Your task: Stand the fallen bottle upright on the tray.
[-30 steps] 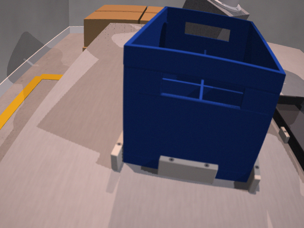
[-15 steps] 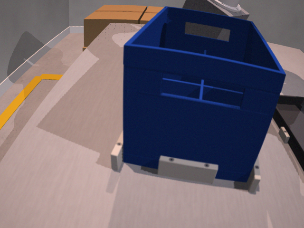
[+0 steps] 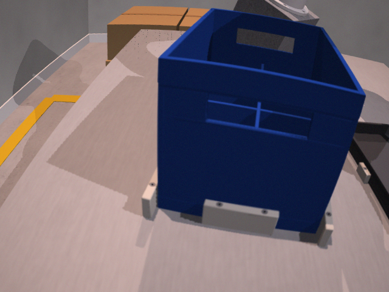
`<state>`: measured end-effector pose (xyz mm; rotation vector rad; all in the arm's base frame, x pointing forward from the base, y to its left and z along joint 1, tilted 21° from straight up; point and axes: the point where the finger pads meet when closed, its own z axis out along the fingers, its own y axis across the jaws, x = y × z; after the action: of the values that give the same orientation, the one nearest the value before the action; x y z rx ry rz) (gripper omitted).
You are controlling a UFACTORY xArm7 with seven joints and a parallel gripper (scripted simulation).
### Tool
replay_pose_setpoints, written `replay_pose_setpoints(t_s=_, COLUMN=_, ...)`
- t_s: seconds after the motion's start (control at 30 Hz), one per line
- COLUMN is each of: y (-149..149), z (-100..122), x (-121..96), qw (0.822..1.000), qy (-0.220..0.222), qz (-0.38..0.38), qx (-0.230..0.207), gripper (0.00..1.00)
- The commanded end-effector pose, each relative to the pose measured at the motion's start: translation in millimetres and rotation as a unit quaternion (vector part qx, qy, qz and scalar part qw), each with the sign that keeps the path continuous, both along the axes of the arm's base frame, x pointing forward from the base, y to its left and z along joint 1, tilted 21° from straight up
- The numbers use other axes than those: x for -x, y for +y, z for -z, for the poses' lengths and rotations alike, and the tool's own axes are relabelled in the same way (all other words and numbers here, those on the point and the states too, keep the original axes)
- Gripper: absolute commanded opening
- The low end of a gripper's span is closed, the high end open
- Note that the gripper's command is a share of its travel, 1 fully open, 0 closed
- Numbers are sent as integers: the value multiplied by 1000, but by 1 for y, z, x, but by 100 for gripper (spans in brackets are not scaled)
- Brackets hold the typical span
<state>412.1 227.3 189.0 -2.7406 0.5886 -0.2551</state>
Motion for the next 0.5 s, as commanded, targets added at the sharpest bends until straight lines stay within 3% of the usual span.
replay_pose_setpoints(t_s=0.0, y=0, z=-2, x=-1, qw=1000, qy=-15, qz=6, qx=5, gripper=0)
replay_pose_setpoints(t_s=0.47, y=1, z=-3, x=0, qw=999, qy=-41, qz=15, qx=13, gripper=0)
